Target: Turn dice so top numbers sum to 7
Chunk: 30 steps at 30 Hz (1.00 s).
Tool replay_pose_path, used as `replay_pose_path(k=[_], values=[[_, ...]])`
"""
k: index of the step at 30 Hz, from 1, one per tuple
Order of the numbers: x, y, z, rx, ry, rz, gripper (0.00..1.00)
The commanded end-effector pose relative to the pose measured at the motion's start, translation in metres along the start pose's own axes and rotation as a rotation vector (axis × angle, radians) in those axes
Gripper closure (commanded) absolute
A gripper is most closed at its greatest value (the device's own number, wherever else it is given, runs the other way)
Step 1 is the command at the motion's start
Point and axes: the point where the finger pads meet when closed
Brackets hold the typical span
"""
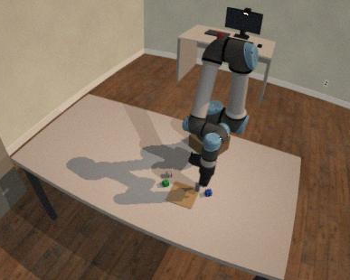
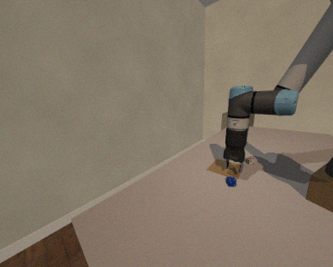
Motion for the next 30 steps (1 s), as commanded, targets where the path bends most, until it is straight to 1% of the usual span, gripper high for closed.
replay_pose_path(k=[1,6,11,30], values=[[0.014,0.000,0.003,-0.001,0.001,0.001,0.00],[0.025,0.000,0.006,-0.001,0.001,0.001,0.00],[0.032,0.000,0.008,-0.001,0.001,0.001,0.00],[0.034,0.000,0.008,-0.001,0.001,0.001,0.00]])
Point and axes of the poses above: the point where the finger pads meet when closed, its own y axis out along the fingers, its own z axis across the jaws, x = y × z, and after that the axes turned 6 degrees about y, right-handed
